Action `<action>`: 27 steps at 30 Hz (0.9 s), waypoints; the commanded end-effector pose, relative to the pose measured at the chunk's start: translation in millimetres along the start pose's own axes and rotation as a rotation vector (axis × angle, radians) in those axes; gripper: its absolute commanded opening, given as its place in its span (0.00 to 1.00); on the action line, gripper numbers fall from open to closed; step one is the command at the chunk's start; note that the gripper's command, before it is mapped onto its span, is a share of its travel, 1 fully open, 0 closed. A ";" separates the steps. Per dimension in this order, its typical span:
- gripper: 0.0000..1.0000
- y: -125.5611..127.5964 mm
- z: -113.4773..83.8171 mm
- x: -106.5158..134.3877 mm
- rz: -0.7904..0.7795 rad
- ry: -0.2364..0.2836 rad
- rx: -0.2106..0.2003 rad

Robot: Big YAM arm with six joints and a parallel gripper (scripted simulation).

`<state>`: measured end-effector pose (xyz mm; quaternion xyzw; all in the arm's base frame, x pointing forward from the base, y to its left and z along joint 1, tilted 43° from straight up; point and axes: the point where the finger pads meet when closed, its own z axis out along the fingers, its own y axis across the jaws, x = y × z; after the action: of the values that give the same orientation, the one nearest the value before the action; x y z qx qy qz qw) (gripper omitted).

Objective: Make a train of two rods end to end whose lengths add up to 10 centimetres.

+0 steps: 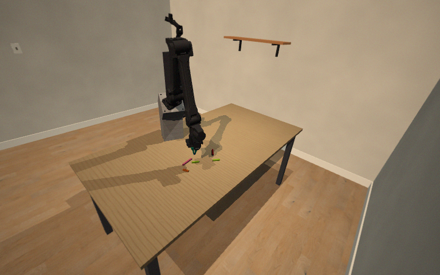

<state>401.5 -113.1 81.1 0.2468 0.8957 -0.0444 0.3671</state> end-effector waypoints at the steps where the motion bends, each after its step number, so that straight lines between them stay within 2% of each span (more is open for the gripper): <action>1: 0.04 -3.5 -0.8 -6.0 -0.096 -0.020 -0.001; 17: 0.04 -1.9 -2.5 -5.4 -0.116 -0.022 -0.004; 20: 0.04 -3.1 3.4 -1.4 -0.116 -0.007 0.000; 27: 0.04 -3.1 16.7 -9.1 -0.113 -0.019 -0.001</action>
<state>406.4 -117.6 74.5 0.1979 0.9076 -0.0636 0.3649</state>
